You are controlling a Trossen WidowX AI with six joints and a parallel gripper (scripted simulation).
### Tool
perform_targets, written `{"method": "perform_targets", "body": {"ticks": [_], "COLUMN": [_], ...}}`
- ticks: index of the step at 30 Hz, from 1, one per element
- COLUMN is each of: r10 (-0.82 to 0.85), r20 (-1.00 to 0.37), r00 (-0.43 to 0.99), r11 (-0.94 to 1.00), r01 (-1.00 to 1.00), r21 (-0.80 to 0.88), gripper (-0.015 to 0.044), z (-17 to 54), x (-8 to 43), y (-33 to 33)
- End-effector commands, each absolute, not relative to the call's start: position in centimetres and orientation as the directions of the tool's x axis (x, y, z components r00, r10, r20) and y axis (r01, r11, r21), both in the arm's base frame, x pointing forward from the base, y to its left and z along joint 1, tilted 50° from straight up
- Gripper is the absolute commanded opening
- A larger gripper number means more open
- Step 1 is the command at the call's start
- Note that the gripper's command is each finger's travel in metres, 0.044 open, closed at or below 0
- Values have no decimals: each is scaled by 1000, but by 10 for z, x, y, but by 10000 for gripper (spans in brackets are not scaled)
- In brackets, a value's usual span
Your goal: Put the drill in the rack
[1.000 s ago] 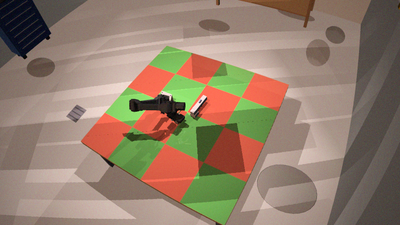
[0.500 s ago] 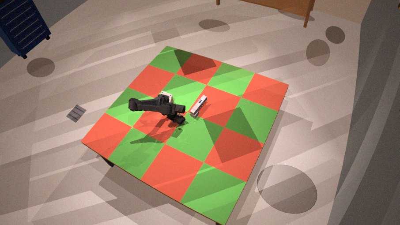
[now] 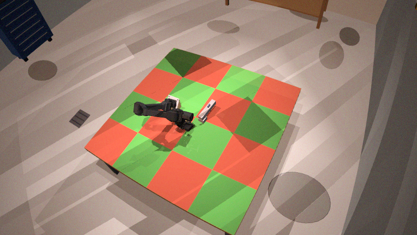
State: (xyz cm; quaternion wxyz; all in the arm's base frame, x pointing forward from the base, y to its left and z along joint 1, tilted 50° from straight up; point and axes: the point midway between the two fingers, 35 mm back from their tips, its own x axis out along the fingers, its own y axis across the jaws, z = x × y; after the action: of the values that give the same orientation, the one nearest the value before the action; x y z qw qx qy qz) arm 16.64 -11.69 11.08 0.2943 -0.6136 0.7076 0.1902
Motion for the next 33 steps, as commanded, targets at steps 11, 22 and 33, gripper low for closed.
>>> {"method": "perform_targets", "body": {"ticks": [11, 22, 33], "r10": [-759, -753, -754], "r20": [-647, -655, -654], "r00": [-69, -60, -64], "r11": [170, 152, 159], "r01": [-981, -985, -983], "r21": [-95, -85, -88], "gripper": [0, 210, 440], "z": [101, 103, 108], "x": [163, 164, 165], "y": [-130, -126, -120]}}
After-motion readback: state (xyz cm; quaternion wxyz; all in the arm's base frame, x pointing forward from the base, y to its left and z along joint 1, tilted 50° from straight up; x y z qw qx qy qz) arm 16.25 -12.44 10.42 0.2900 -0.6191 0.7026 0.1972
